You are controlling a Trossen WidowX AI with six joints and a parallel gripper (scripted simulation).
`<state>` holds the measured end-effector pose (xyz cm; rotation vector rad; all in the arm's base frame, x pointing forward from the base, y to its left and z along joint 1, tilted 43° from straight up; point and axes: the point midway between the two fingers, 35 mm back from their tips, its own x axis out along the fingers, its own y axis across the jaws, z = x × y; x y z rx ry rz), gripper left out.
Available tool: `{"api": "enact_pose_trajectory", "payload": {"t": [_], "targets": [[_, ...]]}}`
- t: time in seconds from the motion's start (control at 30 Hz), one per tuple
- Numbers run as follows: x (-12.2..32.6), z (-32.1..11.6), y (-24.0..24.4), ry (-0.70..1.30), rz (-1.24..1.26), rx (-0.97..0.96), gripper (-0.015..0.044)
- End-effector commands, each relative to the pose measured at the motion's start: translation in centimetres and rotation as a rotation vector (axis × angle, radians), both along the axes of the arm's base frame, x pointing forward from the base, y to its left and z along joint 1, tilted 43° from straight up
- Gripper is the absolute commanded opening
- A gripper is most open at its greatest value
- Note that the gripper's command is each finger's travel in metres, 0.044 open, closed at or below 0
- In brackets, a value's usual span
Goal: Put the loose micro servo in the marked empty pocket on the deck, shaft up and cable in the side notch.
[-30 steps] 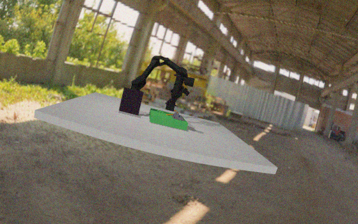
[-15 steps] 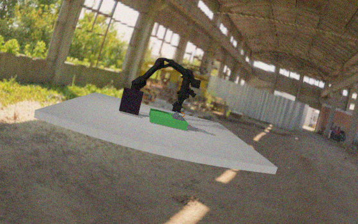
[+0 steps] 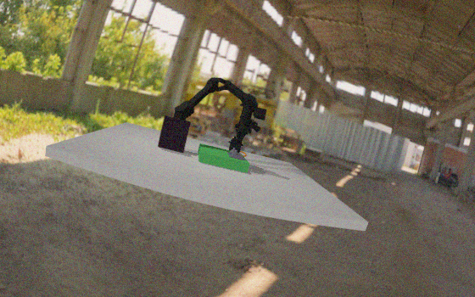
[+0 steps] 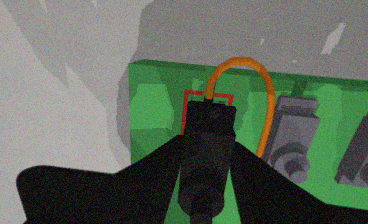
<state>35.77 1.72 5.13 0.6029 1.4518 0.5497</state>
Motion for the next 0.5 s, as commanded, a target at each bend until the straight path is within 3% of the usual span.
{"api": "enact_pose_trajectory", "payload": {"t": [0.0, 0.47], "targets": [[-0.15, -0.32, 0.16, 0.008, -0.006, 0.005, 0.0], [-0.13, -0.6, 0.43, 0.008, -0.006, 0.005, 0.0]]}}
